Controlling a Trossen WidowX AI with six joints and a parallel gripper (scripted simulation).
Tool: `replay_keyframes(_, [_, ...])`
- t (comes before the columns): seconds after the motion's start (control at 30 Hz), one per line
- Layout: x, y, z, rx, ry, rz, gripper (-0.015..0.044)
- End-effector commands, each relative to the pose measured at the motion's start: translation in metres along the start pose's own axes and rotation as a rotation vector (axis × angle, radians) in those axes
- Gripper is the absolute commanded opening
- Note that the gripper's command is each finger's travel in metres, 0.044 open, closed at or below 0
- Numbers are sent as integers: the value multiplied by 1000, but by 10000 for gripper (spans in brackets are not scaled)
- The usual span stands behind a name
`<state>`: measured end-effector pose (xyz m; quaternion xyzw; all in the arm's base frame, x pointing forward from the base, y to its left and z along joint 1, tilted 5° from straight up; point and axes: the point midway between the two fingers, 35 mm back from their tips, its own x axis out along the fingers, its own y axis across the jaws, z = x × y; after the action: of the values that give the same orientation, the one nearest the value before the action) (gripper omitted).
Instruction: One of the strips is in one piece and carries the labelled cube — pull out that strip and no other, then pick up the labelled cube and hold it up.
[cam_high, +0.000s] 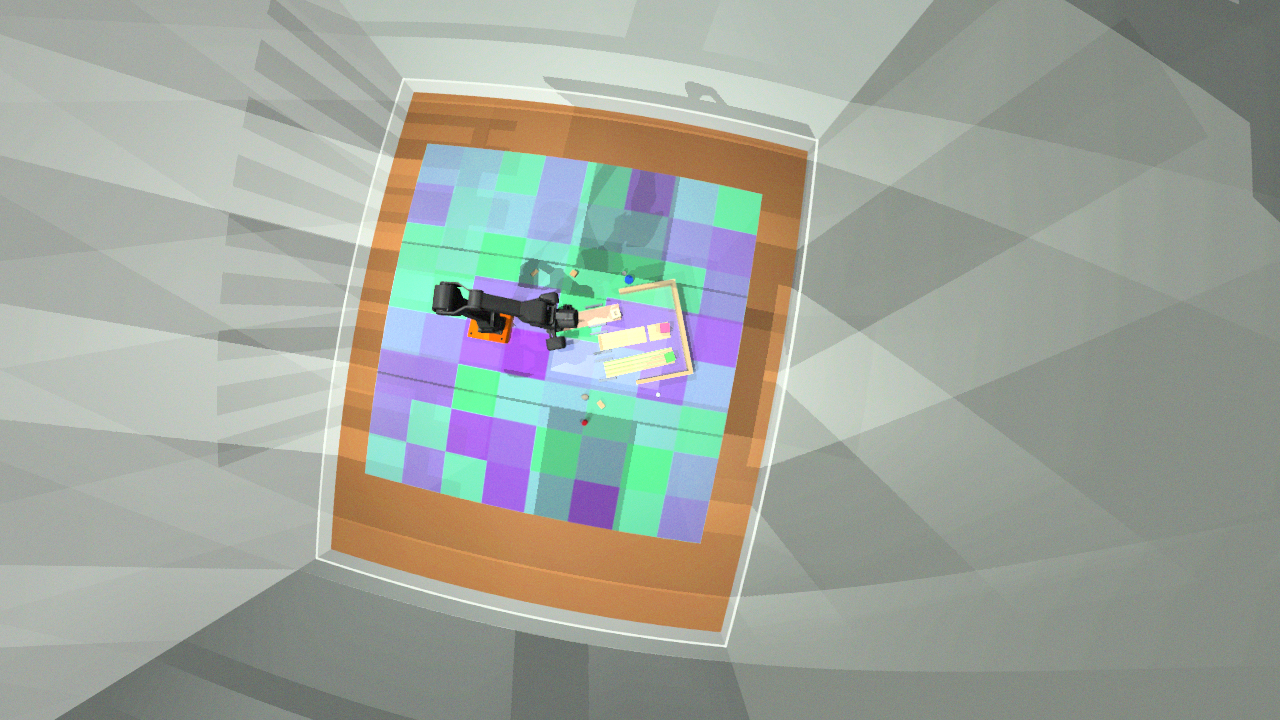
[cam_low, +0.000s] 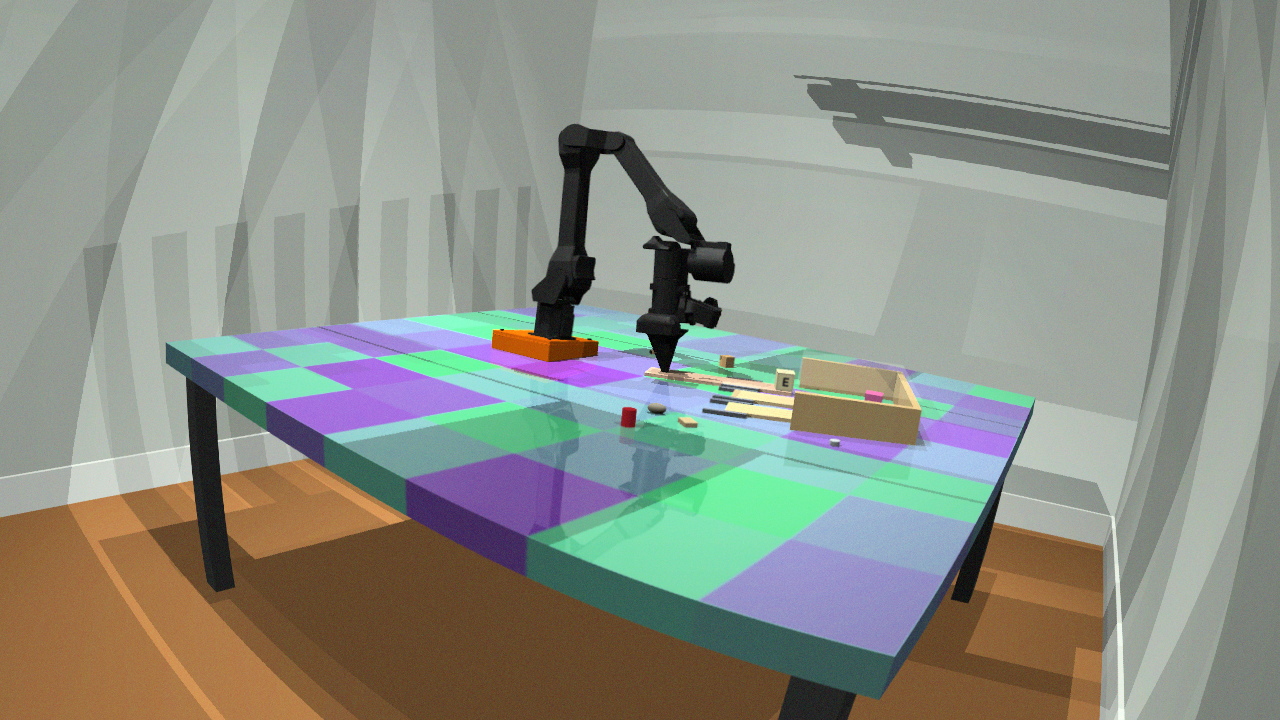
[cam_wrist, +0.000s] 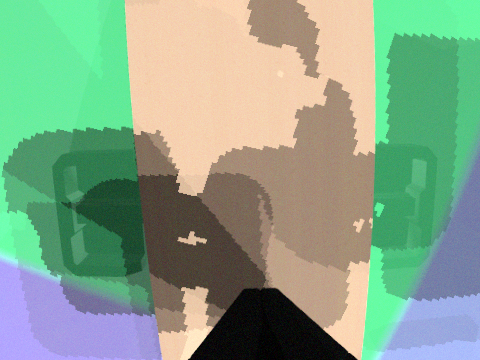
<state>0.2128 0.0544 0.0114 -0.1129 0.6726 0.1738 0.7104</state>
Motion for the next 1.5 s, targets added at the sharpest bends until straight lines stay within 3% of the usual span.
replay_keyframes(0.0, [6, 1, -17, 0, 42, 6, 0])
replay_keyframes(1.47, [6, 1, -29, 0, 43, 6, 0])
